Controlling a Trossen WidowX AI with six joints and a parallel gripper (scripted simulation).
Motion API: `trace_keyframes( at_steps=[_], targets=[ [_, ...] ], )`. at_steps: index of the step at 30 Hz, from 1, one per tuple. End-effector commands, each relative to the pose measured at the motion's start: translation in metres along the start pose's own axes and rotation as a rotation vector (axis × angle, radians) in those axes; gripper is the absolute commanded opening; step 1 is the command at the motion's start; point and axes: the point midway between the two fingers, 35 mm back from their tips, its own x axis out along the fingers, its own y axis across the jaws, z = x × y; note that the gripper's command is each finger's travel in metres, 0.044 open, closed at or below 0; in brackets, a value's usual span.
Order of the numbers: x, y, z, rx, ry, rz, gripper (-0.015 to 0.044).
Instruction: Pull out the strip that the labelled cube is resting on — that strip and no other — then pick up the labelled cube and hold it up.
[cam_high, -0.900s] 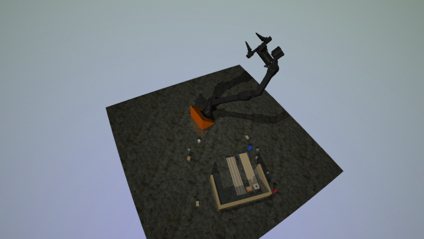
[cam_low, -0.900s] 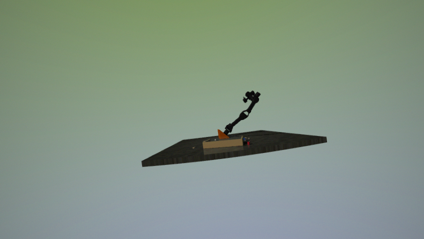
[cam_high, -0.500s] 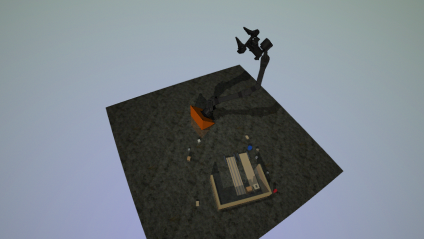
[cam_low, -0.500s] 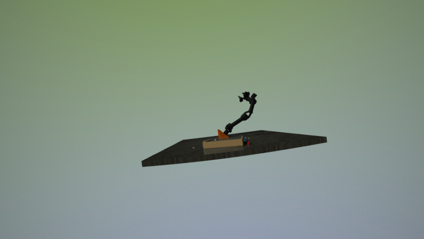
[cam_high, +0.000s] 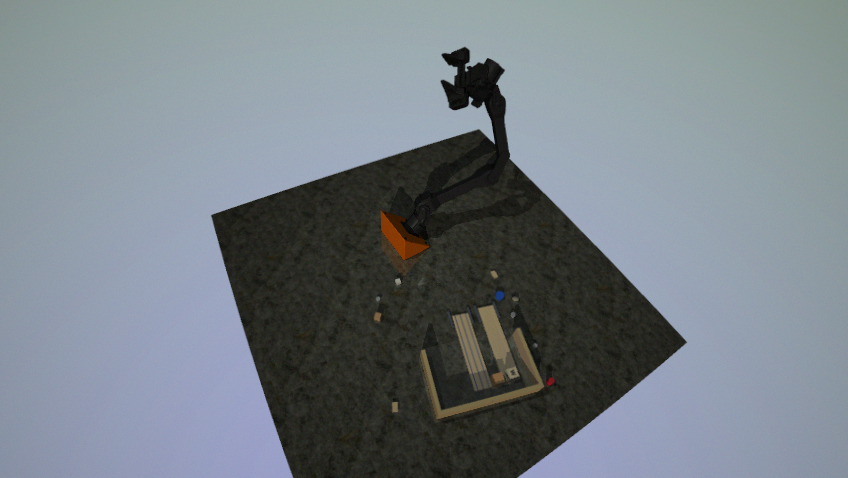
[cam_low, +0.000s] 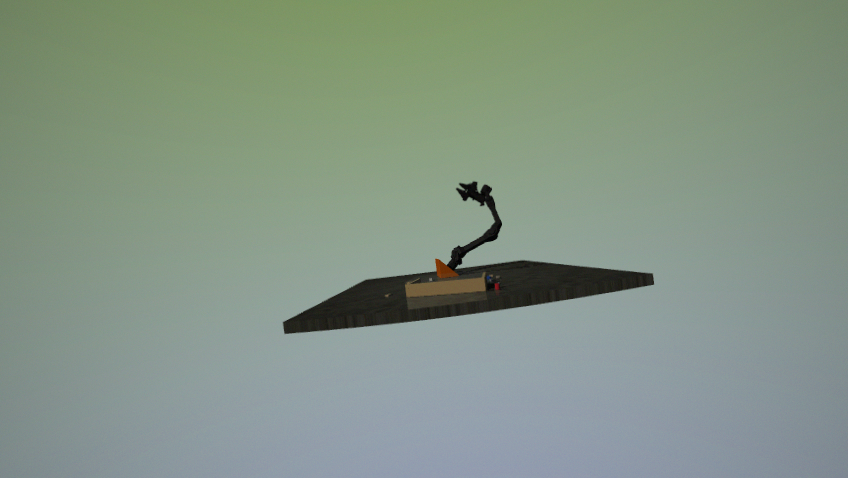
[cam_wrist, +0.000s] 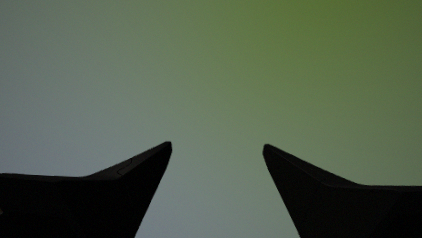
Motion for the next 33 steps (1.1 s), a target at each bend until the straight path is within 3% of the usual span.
trace_keyframes(
  at_steps=[1,10,16,25,33],
  targets=[
    [0.034,0.033,-0.001,0.091,-0.052,0.142,0.04],
    [0.092,0.133,0.016,0.225,-0.148,0.471,0.04],
    [0.109,0.215,0.032,0.308,-0.186,0.722,0.04],
    [0.1,0.321,0.049,0.36,-0.194,1.034,0.04],
    [0.062,0.434,0.05,0.433,-0.102,1.367,0.04]
  ],
)
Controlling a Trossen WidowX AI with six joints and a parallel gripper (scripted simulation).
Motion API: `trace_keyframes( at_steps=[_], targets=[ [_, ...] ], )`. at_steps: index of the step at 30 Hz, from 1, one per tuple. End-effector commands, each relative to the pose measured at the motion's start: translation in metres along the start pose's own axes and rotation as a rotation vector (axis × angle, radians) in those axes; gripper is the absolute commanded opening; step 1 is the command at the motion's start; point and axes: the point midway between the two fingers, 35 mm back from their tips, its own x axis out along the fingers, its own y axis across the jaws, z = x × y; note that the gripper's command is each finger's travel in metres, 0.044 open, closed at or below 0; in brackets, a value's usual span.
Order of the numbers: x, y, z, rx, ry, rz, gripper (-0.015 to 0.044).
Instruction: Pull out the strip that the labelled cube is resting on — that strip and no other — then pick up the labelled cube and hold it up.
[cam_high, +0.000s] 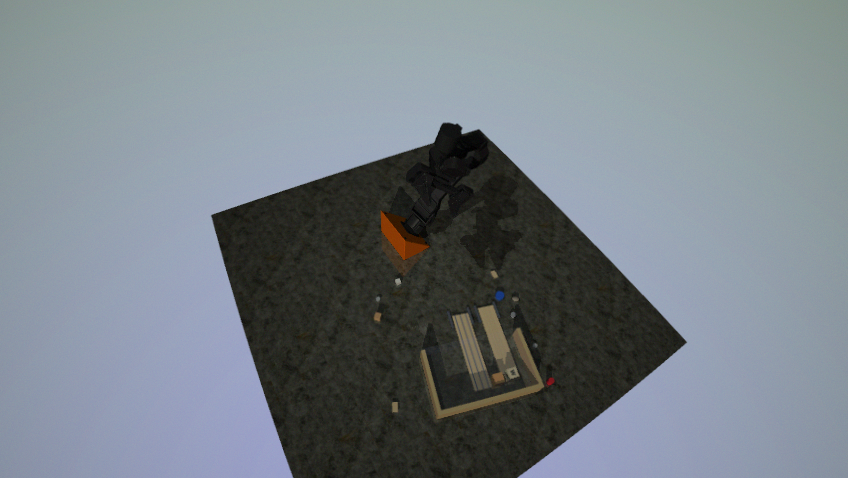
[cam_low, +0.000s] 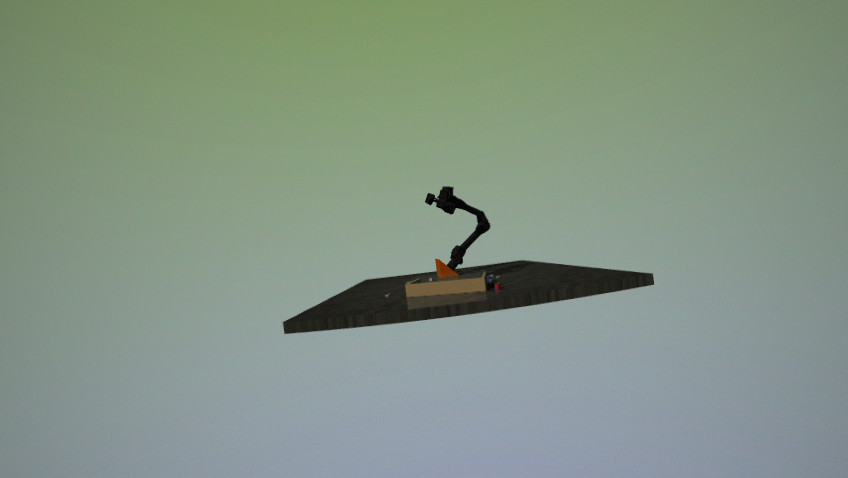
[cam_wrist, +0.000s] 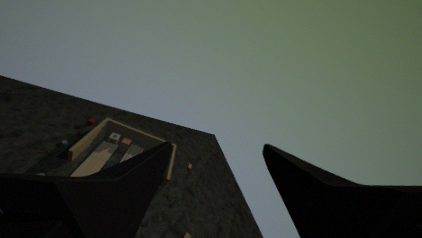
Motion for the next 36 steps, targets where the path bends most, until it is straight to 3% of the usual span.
trace_keyframes(
  at_steps=[1,7,12,29,36],
  targets=[
    [0.033,0.031,-0.025,0.081,0.048,0.127,0.04],
    [0.085,0.107,-0.083,0.269,0.193,0.37,0.04],
    [0.102,0.165,-0.131,0.397,0.338,0.518,0.04],
    [0.103,0.168,-0.133,0.402,0.344,0.523,0.04],
    [0.124,0.197,-0.131,0.413,0.521,0.557,0.0216]
  ],
)
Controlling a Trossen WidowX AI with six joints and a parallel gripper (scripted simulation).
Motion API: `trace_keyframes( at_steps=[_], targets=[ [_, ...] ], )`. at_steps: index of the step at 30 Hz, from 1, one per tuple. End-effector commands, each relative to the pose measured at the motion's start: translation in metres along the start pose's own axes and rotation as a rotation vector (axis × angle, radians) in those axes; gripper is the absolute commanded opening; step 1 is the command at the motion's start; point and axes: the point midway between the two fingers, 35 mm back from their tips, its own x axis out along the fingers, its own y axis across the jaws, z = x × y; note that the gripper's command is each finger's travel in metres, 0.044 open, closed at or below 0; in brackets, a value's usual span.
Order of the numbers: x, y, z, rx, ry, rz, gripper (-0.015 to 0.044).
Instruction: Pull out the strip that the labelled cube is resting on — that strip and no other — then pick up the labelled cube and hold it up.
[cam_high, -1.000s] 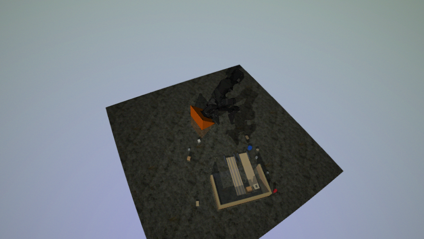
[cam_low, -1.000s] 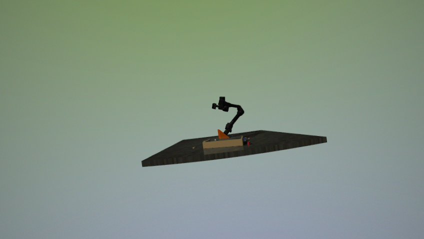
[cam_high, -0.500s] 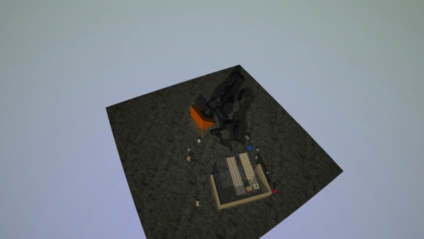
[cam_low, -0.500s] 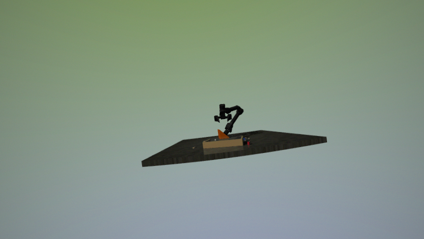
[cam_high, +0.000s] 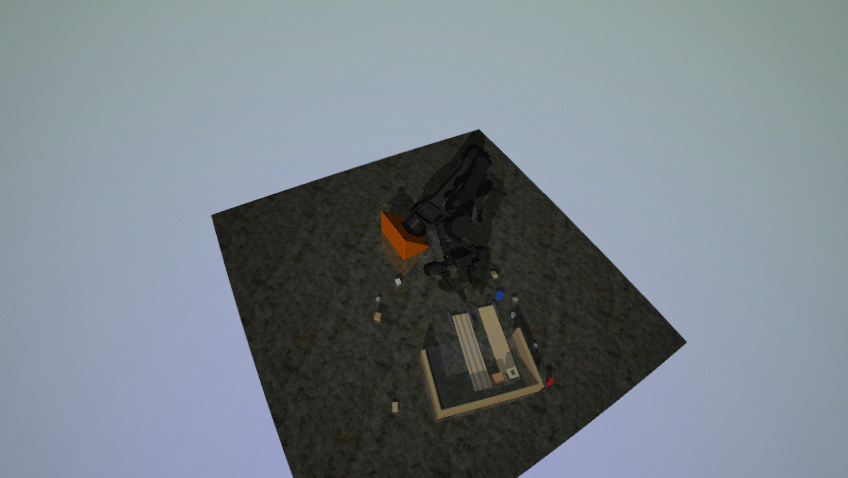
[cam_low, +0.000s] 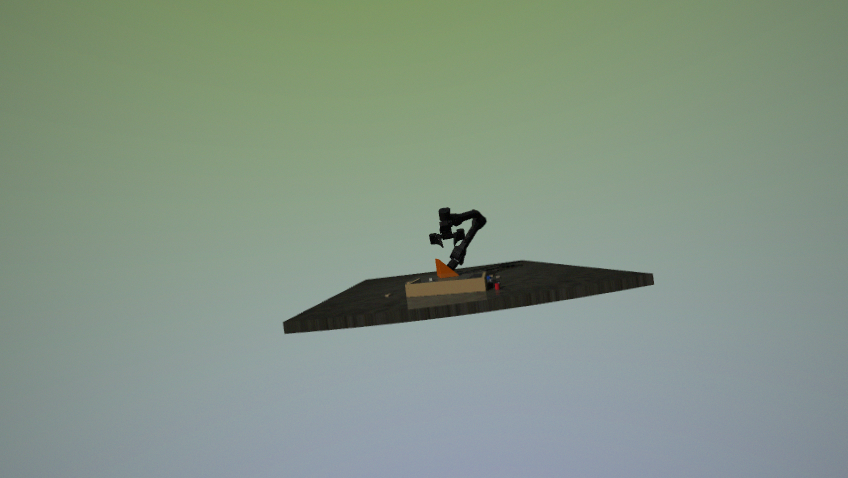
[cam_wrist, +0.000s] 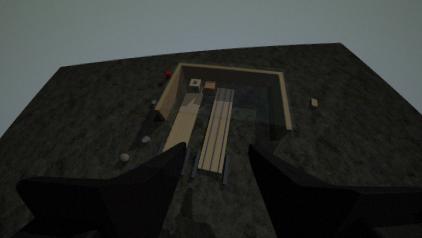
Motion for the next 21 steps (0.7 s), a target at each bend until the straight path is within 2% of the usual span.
trace_keyframes(
  at_steps=[1,8,17,21],
  targets=[
    [0.024,0.014,0.004,0.017,0.114,0.002,0.019],
    [0.075,0.05,-0.006,0.054,0.419,-0.019,0.0006],
    [0.11,0.099,-0.033,0.128,0.789,-0.087,0.0],
    [0.112,0.108,-0.038,0.144,0.848,-0.103,0.0]
  ],
)
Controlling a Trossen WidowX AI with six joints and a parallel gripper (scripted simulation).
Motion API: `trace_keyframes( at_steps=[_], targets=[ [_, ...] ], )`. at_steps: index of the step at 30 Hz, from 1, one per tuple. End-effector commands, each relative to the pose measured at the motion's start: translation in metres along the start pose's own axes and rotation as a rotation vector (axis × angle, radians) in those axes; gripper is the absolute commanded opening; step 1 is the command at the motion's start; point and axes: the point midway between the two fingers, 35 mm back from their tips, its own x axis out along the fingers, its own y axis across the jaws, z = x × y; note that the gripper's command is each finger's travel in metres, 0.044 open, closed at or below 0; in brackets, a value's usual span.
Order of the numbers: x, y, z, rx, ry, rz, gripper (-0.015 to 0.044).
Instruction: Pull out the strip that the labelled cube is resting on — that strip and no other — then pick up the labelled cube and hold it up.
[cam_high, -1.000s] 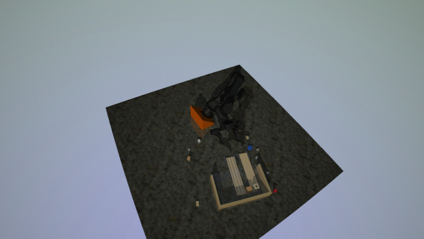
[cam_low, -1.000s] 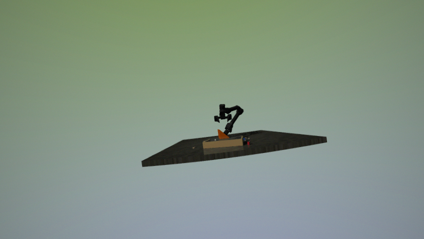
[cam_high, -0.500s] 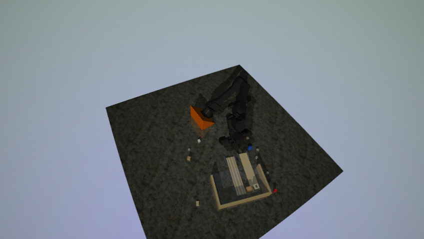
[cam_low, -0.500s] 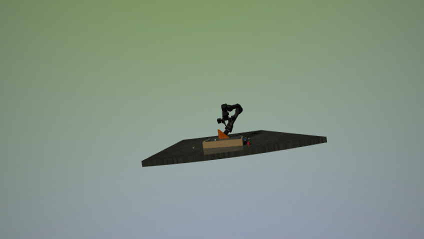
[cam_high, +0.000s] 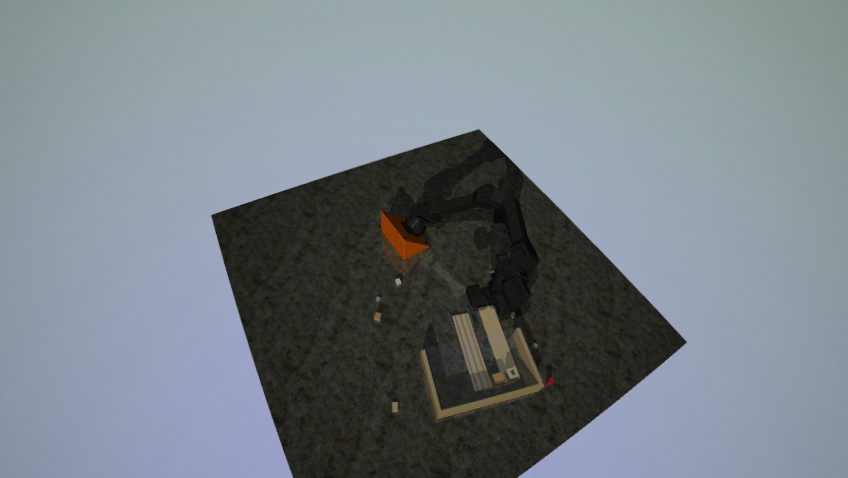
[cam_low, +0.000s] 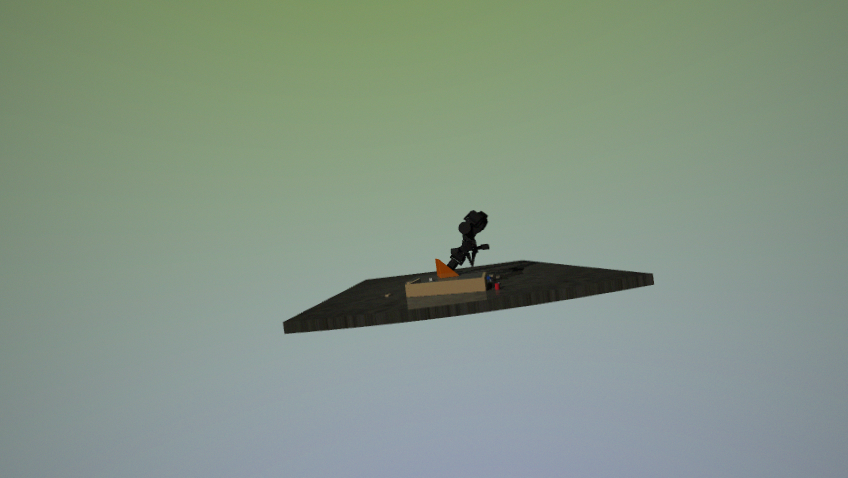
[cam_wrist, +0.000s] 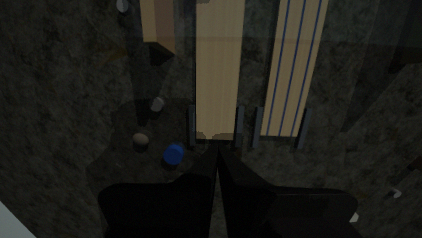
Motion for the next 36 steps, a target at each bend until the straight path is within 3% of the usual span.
trace_keyframes(
  at_steps=[1,36],
  targets=[
    [0.0,0.003,-0.001,0.011,0.03,-0.013,0.0],
    [0.055,0.003,0.0,0.011,0.029,-0.012,0.0]
  ],
)
